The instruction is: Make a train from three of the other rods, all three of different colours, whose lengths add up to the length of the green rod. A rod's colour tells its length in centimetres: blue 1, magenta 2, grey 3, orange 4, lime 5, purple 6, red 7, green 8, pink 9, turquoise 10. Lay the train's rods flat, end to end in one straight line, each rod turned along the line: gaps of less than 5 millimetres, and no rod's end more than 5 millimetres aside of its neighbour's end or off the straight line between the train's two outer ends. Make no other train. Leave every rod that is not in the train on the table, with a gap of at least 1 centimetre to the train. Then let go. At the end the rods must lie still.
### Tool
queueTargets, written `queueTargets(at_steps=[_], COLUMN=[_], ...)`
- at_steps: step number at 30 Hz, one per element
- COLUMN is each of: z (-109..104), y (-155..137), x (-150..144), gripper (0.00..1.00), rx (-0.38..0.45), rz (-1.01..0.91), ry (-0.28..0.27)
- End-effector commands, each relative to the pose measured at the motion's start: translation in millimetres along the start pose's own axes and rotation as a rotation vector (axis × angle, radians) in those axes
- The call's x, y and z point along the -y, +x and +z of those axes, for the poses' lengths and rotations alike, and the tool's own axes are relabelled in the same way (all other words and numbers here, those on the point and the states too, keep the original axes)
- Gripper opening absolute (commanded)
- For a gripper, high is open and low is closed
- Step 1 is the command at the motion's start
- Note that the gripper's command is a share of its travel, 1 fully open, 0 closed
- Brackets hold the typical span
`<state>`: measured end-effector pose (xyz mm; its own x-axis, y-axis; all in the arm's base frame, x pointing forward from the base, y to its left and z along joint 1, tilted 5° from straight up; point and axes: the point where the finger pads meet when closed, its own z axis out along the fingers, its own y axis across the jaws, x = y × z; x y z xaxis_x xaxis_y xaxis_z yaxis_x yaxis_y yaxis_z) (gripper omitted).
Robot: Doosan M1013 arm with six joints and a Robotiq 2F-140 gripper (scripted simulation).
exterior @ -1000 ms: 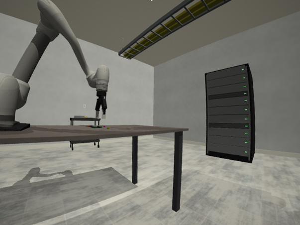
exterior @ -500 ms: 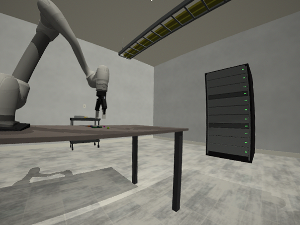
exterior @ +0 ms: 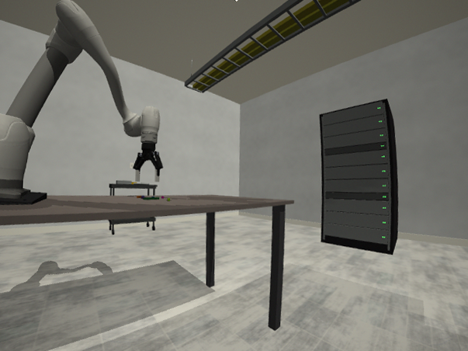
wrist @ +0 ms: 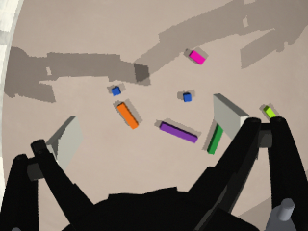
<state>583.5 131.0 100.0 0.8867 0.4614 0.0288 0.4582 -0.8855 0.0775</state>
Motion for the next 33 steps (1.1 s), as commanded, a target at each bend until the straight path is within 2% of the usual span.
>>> queueTargets(at_steps=[1, 5, 6, 33], z=[-3.5, -4.9, -4.9, -4.9], y=[11.5, 14.3, 14.3, 14.3], x=[29.8, 39.6, 39.6, 39.6], gripper=[1.0, 1.0, 0.15, 0.15], rx=[0.004, 0.004, 0.004, 0.004], rz=[-0.125, -0.163, -0.163, -0.163], ry=[-0.001, -0.001, -0.001, -0.001])
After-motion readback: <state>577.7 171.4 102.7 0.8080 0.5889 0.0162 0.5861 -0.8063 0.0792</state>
